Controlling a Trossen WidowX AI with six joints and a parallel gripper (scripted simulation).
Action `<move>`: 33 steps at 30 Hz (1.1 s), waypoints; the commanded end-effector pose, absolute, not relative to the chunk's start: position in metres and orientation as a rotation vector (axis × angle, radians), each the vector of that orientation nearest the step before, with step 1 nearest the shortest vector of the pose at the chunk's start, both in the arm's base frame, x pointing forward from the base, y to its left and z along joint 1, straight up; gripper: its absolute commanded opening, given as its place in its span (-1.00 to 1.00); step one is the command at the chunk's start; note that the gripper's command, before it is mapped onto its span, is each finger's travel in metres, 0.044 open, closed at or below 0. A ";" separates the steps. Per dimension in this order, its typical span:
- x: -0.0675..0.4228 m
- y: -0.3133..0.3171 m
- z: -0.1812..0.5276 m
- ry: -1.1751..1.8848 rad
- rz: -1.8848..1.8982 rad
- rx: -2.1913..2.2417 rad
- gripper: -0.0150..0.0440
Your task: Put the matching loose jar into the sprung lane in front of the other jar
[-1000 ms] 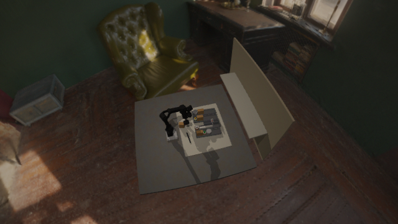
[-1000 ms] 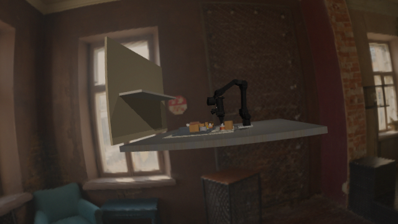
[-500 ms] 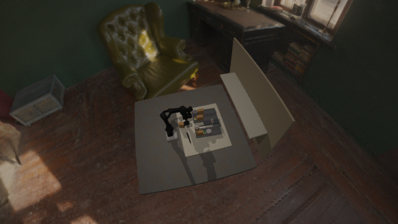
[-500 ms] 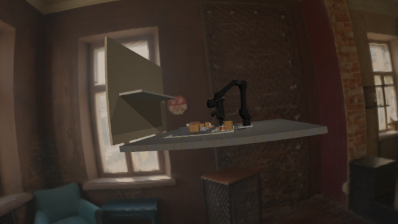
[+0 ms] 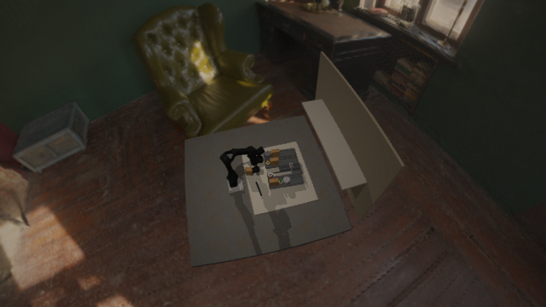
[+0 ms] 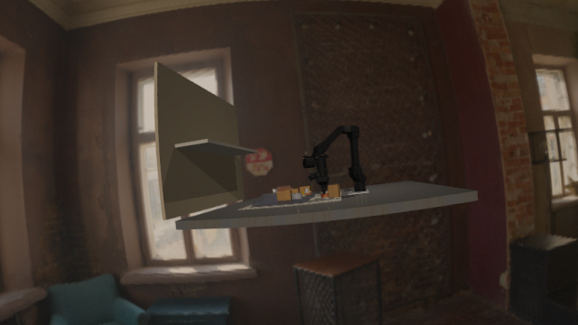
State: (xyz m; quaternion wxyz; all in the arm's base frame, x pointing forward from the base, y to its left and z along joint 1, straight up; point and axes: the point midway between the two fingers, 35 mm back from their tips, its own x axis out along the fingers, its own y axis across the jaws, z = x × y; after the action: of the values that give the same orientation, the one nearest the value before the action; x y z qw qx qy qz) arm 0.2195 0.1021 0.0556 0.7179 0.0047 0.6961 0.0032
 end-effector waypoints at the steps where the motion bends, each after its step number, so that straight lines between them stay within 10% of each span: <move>1: 0.218 0.102 0.053 1.547 0.003 0.014 0.18; 13: 0.221 0.103 0.070 1.547 0.004 0.014 -0.49; 33: 0.220 0.101 0.157 1.547 0.004 0.014 -0.49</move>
State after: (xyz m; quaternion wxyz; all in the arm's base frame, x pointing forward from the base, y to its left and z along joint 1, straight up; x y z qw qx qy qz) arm 0.2211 0.1015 0.1489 0.7152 0.0057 0.6989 0.0002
